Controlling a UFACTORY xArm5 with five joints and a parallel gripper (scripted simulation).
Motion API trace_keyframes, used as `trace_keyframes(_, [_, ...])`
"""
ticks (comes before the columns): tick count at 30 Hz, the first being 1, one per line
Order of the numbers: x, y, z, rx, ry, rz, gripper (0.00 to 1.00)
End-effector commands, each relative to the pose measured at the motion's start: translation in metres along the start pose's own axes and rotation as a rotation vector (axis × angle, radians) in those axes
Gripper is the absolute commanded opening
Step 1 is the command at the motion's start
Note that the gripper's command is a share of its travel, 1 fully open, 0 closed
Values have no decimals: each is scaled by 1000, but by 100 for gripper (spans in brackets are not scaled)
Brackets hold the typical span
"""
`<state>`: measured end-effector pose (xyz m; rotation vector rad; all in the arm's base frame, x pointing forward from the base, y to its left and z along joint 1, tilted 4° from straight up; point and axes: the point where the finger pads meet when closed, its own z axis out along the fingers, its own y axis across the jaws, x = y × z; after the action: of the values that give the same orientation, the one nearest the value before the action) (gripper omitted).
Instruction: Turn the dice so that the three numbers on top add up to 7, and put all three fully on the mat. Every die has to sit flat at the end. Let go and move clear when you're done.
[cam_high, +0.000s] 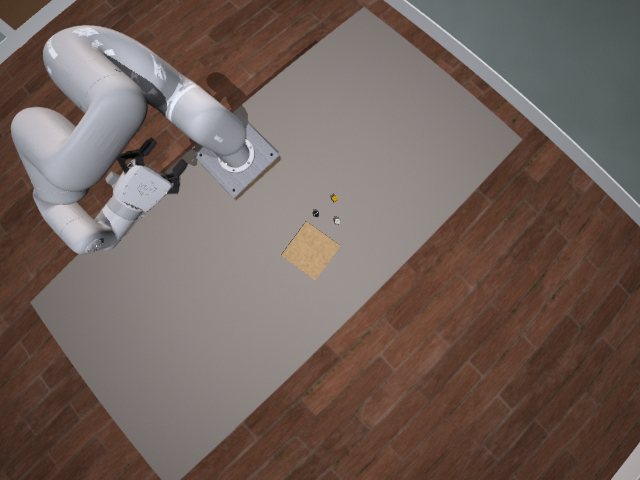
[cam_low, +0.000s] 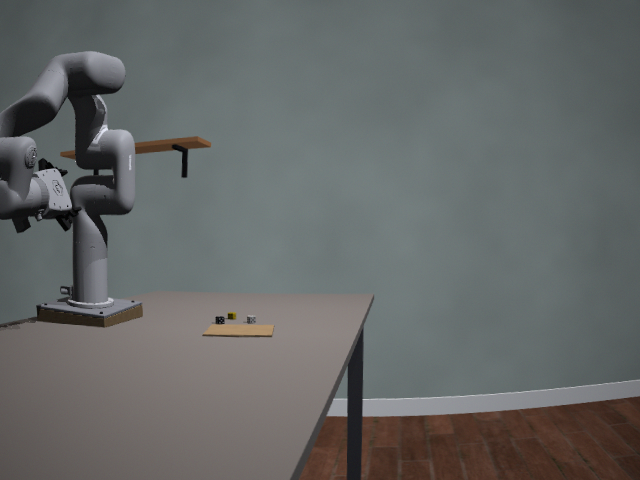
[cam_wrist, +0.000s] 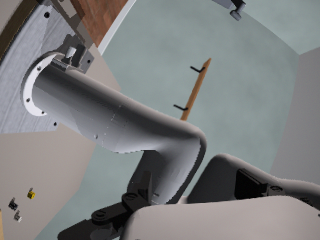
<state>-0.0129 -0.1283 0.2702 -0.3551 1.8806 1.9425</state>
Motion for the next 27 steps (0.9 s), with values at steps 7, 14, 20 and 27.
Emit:
trace_keyframes(7, [0,0,0,2,1,0,100])
trace_keyframes(14, [0,0,0,2,1,0,100])
trace_keyframes(20, [0,-1,0,6,12,-5,100])
trace_keyframes(27, [-5,-32,6,66,218,-101,100])
